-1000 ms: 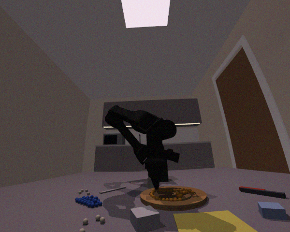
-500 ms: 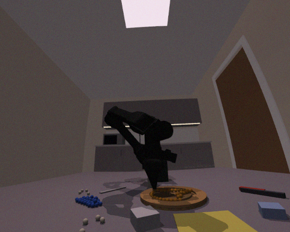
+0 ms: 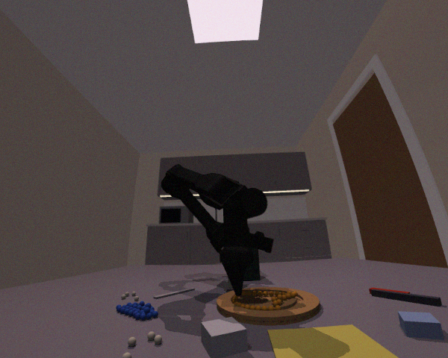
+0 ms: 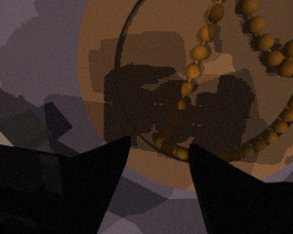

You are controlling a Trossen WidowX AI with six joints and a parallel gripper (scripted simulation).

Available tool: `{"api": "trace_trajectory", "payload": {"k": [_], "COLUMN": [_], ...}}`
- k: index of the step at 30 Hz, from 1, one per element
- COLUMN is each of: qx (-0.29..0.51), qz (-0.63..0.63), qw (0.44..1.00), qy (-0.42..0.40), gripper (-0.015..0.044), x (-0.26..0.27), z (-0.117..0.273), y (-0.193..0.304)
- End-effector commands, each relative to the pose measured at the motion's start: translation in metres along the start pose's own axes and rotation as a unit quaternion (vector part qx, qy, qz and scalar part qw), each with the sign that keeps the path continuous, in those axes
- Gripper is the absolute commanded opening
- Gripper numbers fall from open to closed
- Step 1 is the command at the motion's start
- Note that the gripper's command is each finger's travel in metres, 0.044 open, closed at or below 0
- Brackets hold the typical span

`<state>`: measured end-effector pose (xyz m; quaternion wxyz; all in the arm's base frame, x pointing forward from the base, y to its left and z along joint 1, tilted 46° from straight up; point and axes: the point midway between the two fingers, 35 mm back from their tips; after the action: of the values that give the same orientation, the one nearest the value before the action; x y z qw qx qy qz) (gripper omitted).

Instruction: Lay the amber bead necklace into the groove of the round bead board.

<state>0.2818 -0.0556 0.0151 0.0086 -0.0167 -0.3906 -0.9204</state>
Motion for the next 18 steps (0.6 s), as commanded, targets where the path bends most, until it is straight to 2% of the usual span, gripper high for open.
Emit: {"api": "trace_trajectory", "payload": {"k": [1,5,18], "qx": [0.000,0.001,0.002], "qz": [-0.001,0.004,0.003], "qw": [1.000,1.000,1.000], "qy": [0.000,-0.001,-0.001], "gripper": [0.0341,0.0440,0.0440], "x": [-0.0003,0.0006,0.0006], "z": [0.0006,0.0017,0.0051], "y": [0.0001,0.0000,-0.0001]}}
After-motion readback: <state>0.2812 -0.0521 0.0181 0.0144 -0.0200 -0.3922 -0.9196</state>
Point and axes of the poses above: the point midway between the two fingers, 35 mm back from their tips, its own z axis back along the fingers, its own x axis across the jaws, y = z × x, and after that the axes turned 10 degrees about z, right-handed
